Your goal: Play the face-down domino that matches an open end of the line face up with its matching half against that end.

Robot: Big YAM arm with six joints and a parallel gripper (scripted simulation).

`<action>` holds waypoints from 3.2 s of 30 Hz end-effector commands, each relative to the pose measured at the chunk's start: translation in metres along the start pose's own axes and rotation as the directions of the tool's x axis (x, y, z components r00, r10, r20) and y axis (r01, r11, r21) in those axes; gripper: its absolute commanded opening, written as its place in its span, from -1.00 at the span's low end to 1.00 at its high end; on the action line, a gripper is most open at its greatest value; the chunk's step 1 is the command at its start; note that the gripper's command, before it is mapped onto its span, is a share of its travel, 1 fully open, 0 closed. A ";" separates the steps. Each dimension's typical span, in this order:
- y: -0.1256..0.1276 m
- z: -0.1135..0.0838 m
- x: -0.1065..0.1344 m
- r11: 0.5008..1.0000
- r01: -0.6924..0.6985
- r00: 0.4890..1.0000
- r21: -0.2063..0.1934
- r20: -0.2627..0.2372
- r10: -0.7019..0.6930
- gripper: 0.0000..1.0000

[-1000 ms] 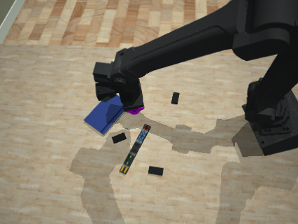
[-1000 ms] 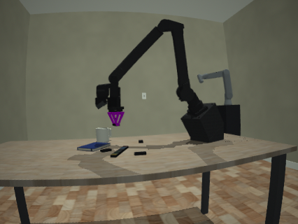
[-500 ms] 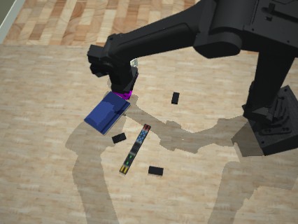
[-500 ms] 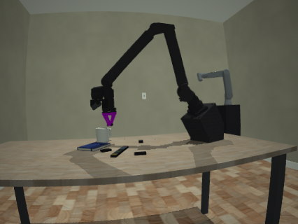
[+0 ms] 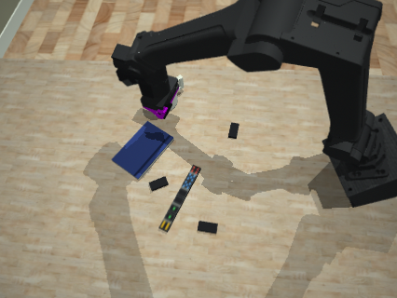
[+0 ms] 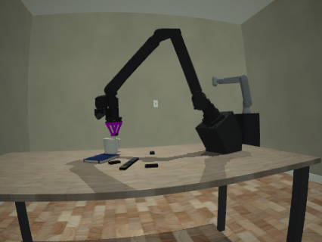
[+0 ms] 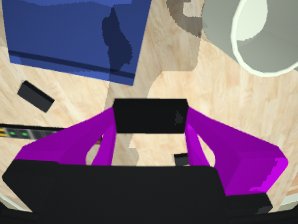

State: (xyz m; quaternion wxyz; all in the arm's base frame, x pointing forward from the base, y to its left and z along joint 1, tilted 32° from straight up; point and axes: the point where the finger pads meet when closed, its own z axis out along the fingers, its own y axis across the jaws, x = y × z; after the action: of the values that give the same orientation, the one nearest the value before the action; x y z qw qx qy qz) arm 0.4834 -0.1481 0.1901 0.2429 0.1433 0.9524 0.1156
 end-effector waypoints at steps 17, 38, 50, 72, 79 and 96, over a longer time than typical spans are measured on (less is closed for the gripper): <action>0.002 -0.016 -0.020 1.000 -0.023 0.927 -0.002 0.375 0.022 -0.04; -0.006 -0.005 -0.006 1.000 -0.018 0.731 0.004 0.683 0.010 -0.04; 0.002 -0.016 -0.017 1.000 -0.014 0.481 -0.016 0.877 0.021 -0.04; -0.005 0.000 -0.004 1.000 -0.007 0.198 -0.005 0.980 0.006 -0.04; 0.001 -0.017 -0.011 1.000 0.013 0.118 -0.017 0.993 0.015 -0.04; 0.001 -0.018 -0.011 1.000 0.015 0.113 -0.017 0.993 0.015 -0.04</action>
State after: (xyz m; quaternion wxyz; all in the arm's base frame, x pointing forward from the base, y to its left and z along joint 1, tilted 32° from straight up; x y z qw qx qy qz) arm 0.4843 -0.1543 0.1966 0.8012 0.1851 0.5691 -0.0021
